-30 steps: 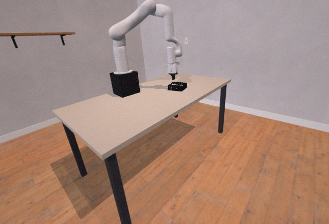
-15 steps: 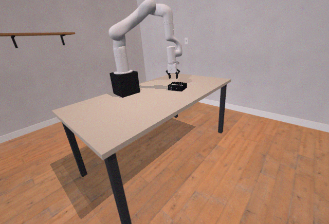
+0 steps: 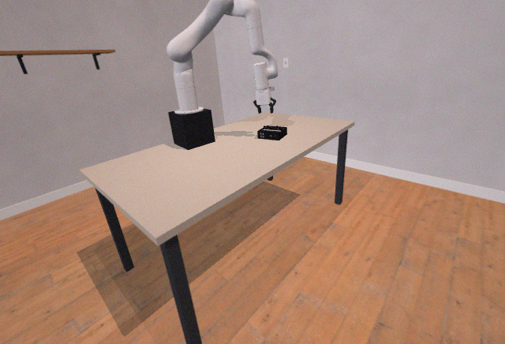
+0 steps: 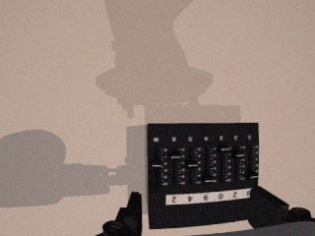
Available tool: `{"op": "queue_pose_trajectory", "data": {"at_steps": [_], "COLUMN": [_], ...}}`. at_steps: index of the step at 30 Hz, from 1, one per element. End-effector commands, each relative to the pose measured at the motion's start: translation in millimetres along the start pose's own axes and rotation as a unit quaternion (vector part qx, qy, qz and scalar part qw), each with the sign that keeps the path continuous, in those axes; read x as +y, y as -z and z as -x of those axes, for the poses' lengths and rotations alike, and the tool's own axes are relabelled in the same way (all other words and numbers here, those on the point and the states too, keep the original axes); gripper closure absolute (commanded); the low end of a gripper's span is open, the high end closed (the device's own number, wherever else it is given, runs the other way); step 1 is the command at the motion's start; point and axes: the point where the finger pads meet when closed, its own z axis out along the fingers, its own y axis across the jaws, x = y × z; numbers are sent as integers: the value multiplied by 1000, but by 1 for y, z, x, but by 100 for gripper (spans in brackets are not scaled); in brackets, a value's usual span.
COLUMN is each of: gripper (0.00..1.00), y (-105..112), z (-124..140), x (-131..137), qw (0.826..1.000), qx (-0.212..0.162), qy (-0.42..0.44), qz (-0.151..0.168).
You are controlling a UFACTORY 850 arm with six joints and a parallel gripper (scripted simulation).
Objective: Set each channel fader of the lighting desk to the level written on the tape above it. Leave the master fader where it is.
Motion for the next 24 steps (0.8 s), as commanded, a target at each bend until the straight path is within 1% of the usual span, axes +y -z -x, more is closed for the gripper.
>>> {"op": "queue_pose_trajectory", "data": {"at_steps": [1, 6, 24], "gripper": [0, 0, 0], "y": [19, 25, 26], "z": [-2, -2, -2], "x": [2, 2, 2], "qw": [999, 999, 999], "qx": [-27, -27, -27], "qy": [0, 0, 0], "qz": [-31, -31, -31]}}
